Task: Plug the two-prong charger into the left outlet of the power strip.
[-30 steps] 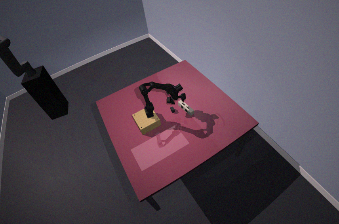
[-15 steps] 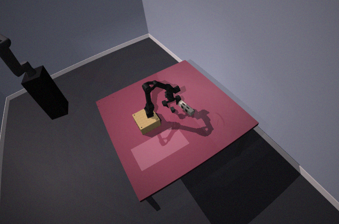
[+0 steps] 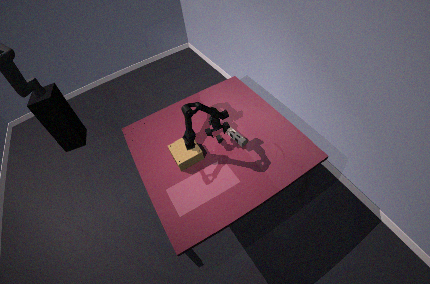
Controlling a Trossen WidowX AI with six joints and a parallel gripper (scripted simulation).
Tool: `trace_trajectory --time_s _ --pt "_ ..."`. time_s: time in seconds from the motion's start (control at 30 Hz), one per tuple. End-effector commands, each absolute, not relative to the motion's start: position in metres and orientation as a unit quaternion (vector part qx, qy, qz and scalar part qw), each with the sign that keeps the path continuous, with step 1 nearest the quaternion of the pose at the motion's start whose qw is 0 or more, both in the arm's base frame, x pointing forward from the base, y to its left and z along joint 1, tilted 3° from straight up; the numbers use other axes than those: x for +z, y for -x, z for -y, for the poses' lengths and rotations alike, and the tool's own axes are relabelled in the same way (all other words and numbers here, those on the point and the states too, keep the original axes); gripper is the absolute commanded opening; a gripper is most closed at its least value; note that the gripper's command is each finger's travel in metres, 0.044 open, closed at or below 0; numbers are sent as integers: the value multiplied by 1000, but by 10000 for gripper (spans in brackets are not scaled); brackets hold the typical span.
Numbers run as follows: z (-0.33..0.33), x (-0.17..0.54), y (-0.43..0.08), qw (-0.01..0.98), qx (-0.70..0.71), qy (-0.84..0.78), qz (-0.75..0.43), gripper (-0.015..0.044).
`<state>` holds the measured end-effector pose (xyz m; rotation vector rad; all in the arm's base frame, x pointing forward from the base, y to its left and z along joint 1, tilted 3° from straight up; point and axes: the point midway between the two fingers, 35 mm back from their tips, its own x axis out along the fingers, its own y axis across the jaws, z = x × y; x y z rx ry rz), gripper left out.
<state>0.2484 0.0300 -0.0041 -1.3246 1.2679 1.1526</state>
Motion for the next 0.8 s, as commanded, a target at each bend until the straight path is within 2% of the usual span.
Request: trace_trajectory --time_s 0.0,0.77 --pt "-29 -9 -248 465 471 542 -517 440" --pt "-27 -45 -249 465 471 542 -517 440"
